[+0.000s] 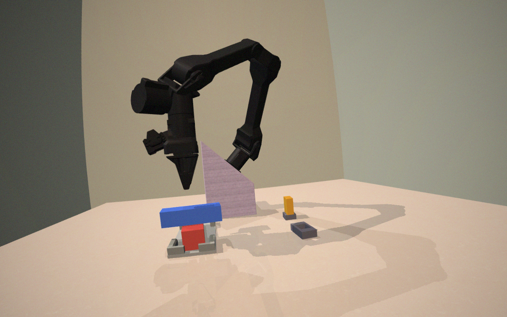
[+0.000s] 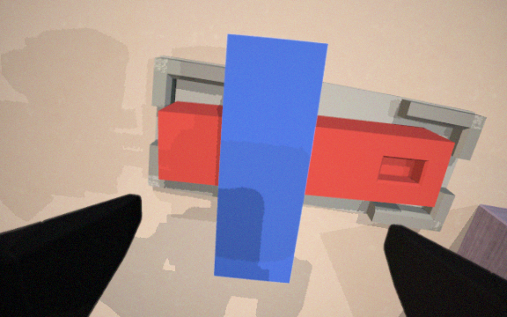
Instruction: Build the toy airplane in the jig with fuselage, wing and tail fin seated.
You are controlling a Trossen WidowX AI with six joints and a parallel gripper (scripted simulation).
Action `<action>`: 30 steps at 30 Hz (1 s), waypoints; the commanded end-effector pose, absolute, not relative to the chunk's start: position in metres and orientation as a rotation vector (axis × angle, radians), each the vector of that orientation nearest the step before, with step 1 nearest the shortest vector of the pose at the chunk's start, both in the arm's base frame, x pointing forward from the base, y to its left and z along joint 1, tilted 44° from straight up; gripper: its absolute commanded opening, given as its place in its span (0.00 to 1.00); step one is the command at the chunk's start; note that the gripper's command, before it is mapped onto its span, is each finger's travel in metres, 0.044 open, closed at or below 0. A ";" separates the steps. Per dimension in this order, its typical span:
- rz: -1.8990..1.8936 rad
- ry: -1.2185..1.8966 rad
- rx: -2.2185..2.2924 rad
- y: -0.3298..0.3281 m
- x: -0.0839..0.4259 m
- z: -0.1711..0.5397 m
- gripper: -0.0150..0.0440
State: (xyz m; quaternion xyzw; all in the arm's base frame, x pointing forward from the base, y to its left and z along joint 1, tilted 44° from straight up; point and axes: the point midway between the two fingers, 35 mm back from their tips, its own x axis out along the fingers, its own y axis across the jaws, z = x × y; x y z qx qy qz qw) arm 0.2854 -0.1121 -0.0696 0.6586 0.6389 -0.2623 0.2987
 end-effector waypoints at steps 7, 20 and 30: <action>-0.548 1.694 1.633 -0.130 0.286 -0.052 1.00; 0.473 1.488 0.698 -0.129 0.289 -0.054 1.00; 0.485 1.482 0.685 -0.129 0.289 -0.054 1.00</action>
